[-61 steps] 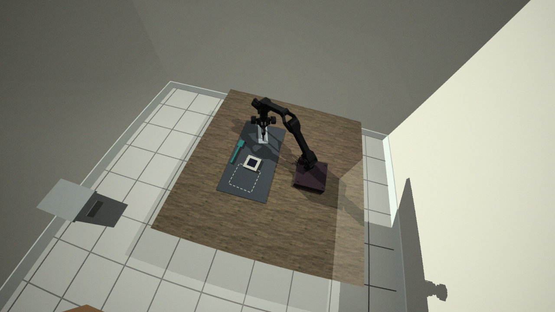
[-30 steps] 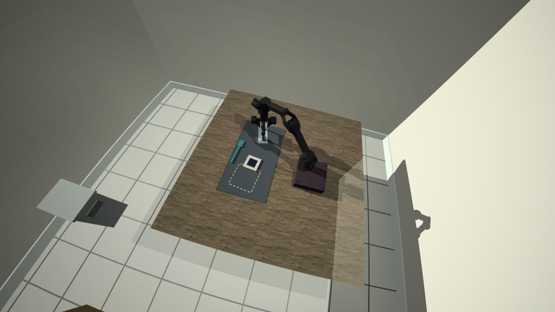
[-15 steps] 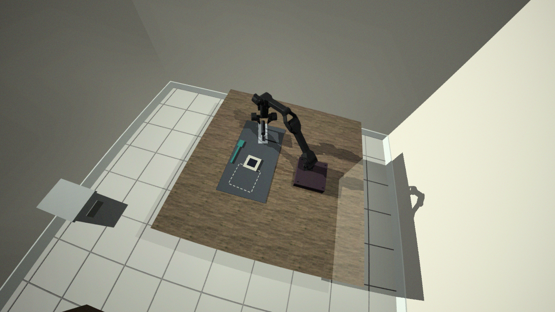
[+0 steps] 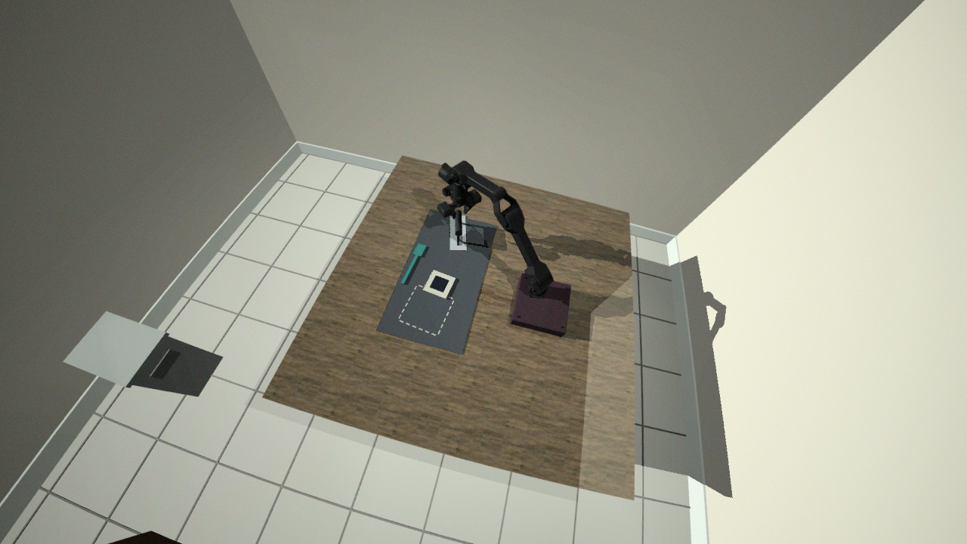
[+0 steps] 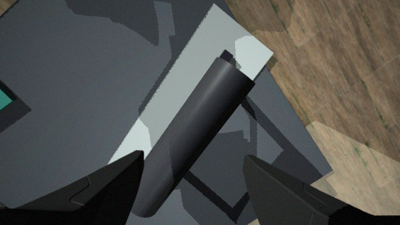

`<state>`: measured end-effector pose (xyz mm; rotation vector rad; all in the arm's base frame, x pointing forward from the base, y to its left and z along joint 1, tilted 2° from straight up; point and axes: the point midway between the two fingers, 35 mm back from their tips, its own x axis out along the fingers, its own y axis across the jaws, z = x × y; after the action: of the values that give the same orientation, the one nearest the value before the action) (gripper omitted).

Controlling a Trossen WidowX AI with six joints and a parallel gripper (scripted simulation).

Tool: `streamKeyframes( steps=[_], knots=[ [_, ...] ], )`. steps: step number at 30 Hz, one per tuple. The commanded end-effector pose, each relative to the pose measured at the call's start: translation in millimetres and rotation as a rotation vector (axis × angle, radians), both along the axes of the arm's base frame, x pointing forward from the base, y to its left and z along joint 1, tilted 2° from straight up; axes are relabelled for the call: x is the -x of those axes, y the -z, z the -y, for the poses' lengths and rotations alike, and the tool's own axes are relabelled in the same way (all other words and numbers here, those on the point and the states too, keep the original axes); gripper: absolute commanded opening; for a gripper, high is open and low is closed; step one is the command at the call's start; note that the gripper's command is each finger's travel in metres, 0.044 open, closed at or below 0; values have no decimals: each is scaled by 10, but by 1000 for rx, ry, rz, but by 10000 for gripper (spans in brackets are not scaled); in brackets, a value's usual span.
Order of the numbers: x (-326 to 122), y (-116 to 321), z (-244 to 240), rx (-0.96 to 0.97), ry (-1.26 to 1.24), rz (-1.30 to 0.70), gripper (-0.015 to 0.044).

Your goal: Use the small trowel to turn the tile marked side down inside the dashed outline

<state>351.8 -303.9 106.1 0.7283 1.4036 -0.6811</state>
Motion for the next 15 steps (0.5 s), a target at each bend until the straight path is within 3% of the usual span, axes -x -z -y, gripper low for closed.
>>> streamKeyframes(
  steps=[1,15],
  knots=[
    [1,5,-10,6,-153,1,270],
    [-2,5,-21,33,-638,4,270]
  ],
)
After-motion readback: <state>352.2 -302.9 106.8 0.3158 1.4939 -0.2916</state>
